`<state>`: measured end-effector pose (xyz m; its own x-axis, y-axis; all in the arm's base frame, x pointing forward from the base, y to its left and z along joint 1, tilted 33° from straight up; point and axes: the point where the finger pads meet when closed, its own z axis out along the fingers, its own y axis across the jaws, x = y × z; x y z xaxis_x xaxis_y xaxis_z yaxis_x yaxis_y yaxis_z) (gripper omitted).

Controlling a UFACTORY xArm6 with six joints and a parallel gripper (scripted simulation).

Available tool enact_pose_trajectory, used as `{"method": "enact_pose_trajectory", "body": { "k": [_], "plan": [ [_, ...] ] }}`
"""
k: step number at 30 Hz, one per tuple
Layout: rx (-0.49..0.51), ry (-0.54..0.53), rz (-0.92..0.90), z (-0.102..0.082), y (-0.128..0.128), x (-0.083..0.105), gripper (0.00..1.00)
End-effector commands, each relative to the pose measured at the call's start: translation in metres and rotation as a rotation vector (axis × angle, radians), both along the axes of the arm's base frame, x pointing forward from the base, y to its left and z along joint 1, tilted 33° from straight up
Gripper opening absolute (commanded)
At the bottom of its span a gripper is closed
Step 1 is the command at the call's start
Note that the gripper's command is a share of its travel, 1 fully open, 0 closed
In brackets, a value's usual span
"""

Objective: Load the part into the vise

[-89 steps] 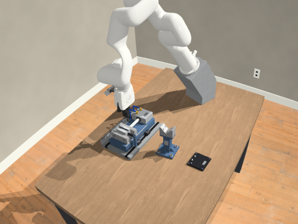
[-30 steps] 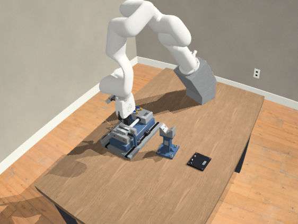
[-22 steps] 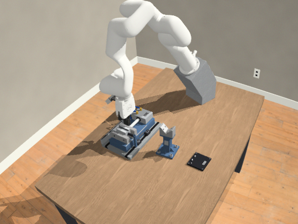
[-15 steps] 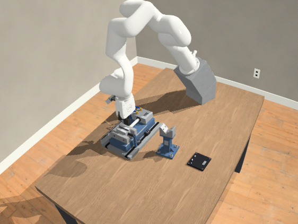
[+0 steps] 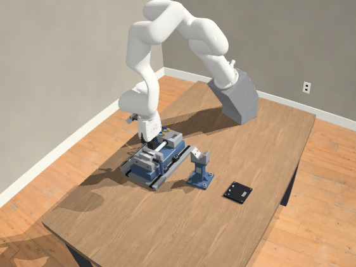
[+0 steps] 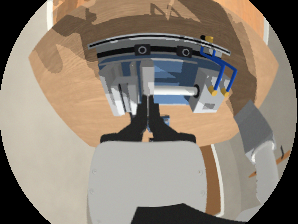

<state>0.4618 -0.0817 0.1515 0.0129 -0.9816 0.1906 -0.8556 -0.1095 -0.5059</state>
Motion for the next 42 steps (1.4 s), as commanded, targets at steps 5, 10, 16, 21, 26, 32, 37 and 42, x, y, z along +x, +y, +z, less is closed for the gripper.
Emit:
{"method": "enact_pose_trajectory", "body": {
  "k": [5, 10, 16, 21, 26, 32, 37, 42],
  "plan": [
    [0.000, -0.002, 0.000, 0.0013, 0.0000, 0.0007, 0.00],
    [0.000, -0.002, 0.000, 0.0013, 0.0000, 0.0007, 0.00],
    [0.000, -0.002, 0.000, 0.0013, 0.0000, 0.0007, 0.00],
    [0.000, -0.002, 0.000, 0.0011, 0.0000, 0.0009, 0.00],
    [0.000, -0.002, 0.000, 0.0006, -0.0001, 0.0012, 0.00],
    [0.000, -0.002, 0.000, -0.0002, -0.0003, 0.0017, 0.00],
    [0.000, -0.002, 0.000, -0.0011, -0.0004, 0.0022, 0.00],
    [0.000, -0.002, 0.000, -0.0023, -0.0007, 0.0030, 0.00]
  ]
}}
